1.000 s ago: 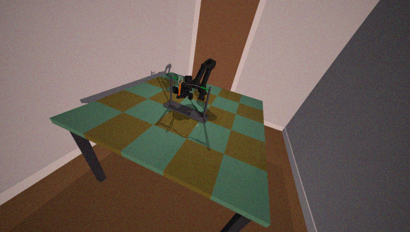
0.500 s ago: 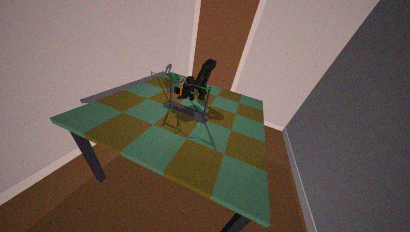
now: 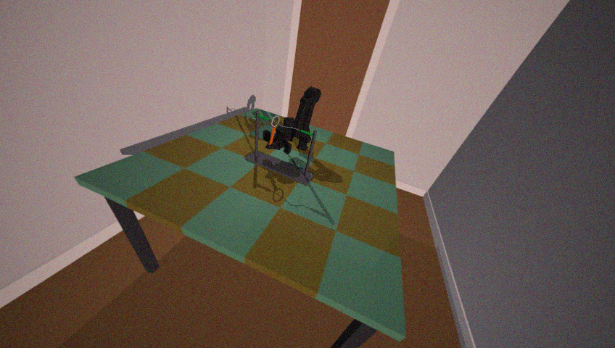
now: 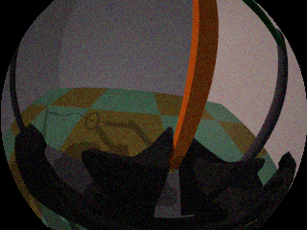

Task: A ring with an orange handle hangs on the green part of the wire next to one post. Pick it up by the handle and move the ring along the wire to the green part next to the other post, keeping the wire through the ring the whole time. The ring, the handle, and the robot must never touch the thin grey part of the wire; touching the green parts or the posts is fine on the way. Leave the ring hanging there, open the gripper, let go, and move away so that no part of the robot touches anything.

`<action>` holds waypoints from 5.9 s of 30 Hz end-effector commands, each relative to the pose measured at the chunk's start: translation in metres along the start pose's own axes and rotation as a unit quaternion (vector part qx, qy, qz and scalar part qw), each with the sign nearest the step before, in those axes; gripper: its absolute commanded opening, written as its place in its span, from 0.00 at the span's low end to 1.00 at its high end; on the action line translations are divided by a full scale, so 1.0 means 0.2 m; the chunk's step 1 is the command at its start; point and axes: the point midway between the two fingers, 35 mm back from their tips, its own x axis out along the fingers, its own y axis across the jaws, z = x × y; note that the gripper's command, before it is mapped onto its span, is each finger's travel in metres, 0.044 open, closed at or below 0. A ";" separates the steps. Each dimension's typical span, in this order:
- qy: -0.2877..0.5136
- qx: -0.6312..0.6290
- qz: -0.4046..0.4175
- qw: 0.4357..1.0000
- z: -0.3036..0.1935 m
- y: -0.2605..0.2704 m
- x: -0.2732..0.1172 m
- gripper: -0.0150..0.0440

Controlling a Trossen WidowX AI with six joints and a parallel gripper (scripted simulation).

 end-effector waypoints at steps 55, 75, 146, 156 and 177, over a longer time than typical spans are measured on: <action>-0.016 0.144 0.026 0.989 0.04 0.46 0.07 0.00; 0.021 0.094 0.176 0.980 0.05 0.51 0.00 0.00; 0.066 0.021 0.124 0.990 0.04 0.70 -0.19 0.00; 0.066 0.025 0.118 0.990 0.04 0.75 -0.20 0.00; 0.067 0.026 0.120 0.990 0.04 0.84 -0.21 0.00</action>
